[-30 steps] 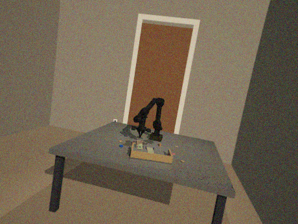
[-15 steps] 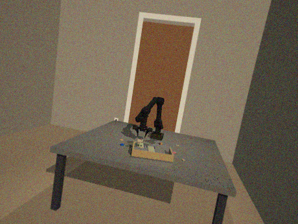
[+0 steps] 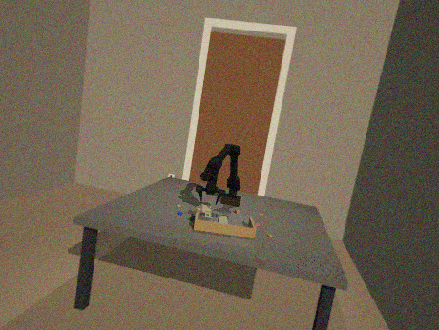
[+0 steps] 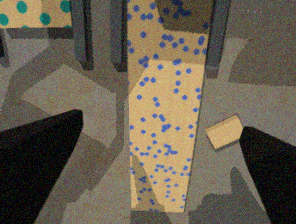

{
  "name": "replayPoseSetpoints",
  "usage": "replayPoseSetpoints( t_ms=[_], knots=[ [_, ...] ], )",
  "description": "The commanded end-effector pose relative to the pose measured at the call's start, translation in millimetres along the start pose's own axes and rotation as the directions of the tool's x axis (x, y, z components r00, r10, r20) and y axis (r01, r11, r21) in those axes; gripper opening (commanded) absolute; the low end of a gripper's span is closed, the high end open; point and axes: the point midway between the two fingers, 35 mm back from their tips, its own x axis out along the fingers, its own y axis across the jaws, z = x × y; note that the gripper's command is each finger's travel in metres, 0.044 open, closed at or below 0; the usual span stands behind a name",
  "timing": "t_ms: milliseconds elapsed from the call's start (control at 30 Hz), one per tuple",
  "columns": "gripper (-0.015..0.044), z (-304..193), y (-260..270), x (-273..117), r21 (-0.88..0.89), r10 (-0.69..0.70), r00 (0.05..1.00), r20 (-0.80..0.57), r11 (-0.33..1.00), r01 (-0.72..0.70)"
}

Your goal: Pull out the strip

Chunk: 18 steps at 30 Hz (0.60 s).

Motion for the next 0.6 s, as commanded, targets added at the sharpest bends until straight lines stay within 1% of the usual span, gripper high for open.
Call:
replayPoseSetpoints(
  t_ms=[0, 567],
  knots=[
    [0.0440, 16, 1, -2, 0.005, -0.001, 1.000, 0.001, 1.000, 0.001],
    [0.0440, 76, 6, -11, 0.005, -0.001, 1.000, 0.006, 1.000, 0.001]
  ],
)
